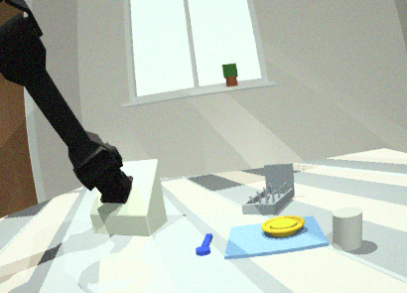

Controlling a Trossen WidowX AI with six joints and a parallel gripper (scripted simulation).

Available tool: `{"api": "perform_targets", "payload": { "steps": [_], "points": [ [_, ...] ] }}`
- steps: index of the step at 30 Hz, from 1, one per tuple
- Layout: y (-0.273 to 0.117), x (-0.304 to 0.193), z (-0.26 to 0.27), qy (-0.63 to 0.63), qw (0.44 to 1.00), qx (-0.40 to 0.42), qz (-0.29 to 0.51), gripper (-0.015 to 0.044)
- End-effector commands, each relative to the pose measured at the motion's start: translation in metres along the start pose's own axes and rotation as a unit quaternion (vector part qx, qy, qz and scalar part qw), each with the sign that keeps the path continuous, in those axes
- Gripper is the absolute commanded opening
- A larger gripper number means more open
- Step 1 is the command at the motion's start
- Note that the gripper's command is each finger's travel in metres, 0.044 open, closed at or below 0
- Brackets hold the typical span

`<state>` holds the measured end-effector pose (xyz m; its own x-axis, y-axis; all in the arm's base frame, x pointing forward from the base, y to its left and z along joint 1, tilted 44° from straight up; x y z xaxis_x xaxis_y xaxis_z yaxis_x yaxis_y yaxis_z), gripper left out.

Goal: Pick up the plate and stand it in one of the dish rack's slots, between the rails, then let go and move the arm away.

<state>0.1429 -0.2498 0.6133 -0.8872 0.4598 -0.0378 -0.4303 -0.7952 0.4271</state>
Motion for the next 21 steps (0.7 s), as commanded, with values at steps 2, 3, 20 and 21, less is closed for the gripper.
{"api": "perform_targets", "payload": {
  "steps": [2,3,20,21],
  "points": [
    [-0.013,-0.027,-0.012,-0.039,0.998,-0.002,0.045,0.04],
    [-0.015,-0.032,-0.014,-0.047,0.997,-0.003,0.053,0.04],
    [-0.093,-0.117,-0.067,-0.221,0.948,-0.017,0.228,0.04],
    [-0.098,-0.12,-0.069,-0.228,0.944,-0.016,0.237,0.04]
  ]
}}
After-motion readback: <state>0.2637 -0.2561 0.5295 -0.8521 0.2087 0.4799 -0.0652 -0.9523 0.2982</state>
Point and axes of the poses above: the point midway between the two fingers, 35 mm back from their tips, its own y axis out along the fingers, its own z axis across the jaws, x = y × z, the point moved 6 cm from there along -y, back along the fingers, and after that the axes turned 11 degrees about y, right-handed, at the moved point
